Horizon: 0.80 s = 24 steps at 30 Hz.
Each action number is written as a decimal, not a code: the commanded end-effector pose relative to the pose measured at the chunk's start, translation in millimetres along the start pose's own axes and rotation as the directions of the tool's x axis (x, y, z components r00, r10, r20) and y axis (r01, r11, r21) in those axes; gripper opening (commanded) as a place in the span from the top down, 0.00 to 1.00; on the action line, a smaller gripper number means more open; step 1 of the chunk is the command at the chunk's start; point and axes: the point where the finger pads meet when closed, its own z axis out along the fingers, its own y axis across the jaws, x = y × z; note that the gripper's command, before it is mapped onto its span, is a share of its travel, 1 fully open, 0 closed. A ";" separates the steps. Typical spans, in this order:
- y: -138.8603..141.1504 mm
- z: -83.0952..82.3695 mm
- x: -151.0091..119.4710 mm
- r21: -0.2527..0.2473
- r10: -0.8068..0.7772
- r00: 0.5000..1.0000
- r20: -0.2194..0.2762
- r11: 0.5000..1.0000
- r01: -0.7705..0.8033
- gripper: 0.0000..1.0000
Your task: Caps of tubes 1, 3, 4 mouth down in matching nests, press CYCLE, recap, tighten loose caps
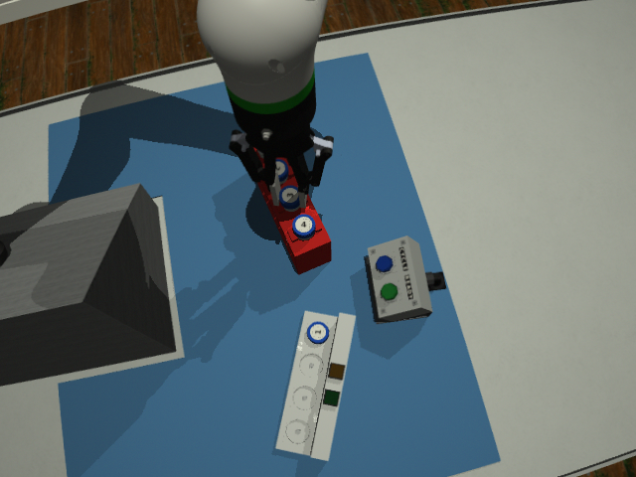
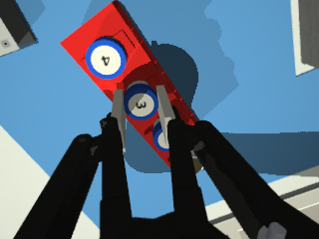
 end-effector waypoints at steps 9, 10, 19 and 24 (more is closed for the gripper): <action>-0.1 -0.2 0.0 0.000 -0.295 0.955 0.000 0.955 0.295 1.00; -0.1 -0.2 0.0 0.000 -0.343 0.939 0.000 0.939 0.343 1.00; -0.1 -0.4 0.0 0.000 -0.644 0.765 0.000 0.765 0.644 1.00; -0.1 -0.6 0.0 0.000 -0.808 0.589 -0.001 0.589 0.808 1.00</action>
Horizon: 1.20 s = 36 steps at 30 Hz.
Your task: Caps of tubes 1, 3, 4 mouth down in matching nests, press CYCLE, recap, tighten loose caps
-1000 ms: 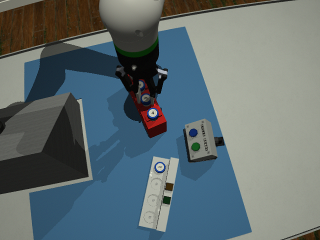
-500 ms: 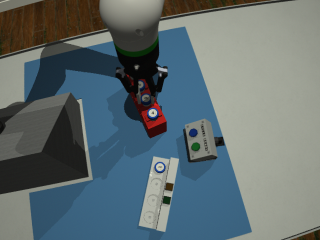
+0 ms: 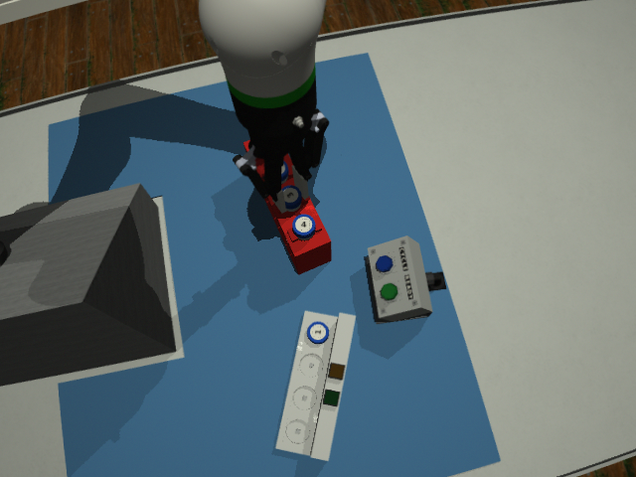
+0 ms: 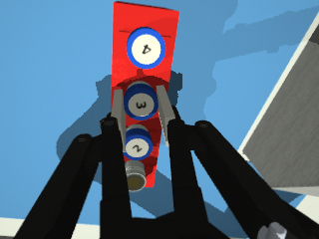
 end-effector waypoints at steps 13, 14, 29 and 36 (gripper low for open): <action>0.2 -0.2 0.4 0.018 -0.334 0.943 0.010 0.943 0.334 0.65; 0.2 -0.2 0.4 0.018 -0.334 0.943 0.010 0.943 0.334 0.65; 0.2 -0.2 0.4 0.014 -0.007 1.000 0.015 1.000 0.007 0.65; 0.2 -0.2 0.4 0.008 0.320 0.947 0.019 0.947 -0.321 0.65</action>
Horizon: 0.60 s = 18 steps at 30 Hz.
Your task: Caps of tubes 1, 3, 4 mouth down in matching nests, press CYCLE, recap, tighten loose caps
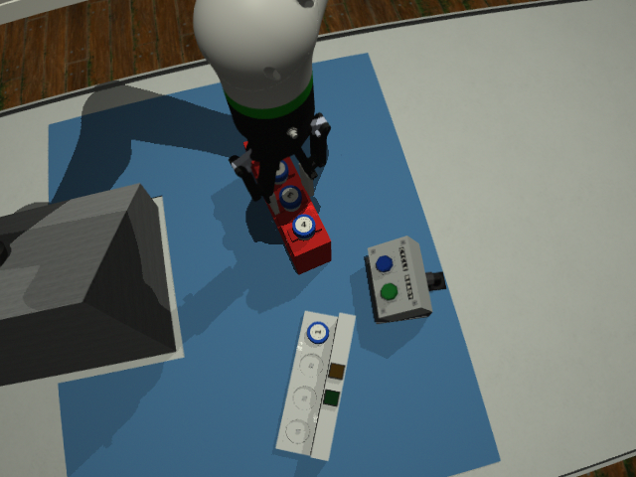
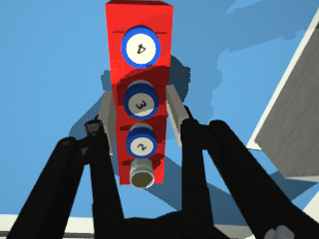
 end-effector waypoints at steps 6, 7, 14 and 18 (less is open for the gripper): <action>-0.1 -0.2 0.1 -0.009 0.388 0.921 -0.020 0.922 -0.388 0.65; -0.1 -0.2 0.1 -0.007 0.463 0.886 -0.020 0.886 -0.464 0.65; -0.1 -0.2 0.1 -0.004 0.575 0.818 -0.021 0.818 -0.575 0.65; -0.1 -0.2 0.1 -0.004 0.575 0.818 -0.021 0.818 -0.575 1.00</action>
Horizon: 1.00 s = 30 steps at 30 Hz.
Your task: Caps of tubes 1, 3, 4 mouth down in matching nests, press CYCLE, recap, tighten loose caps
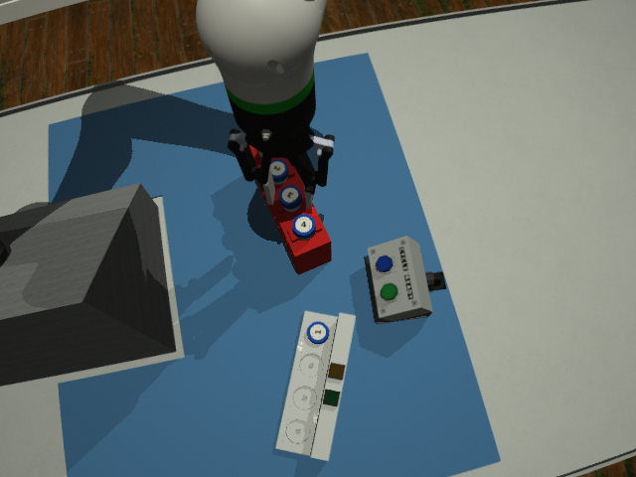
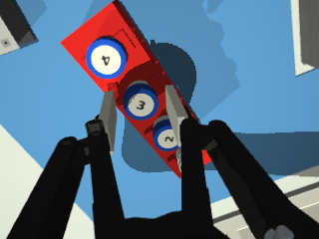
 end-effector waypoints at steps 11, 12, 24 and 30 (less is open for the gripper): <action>-0.1 -0.1 0.0 -0.001 0.003 1.000 -0.003 1.000 -0.003 1.00; -0.1 -0.1 0.0 -0.001 0.003 1.000 -0.003 1.000 -0.003 1.00; -0.1 -0.4 0.0 -0.002 -0.387 0.922 -0.003 0.922 0.386 1.00; -0.1 -0.5 0.0 -0.003 -0.642 0.767 -0.002 0.767 0.642 1.00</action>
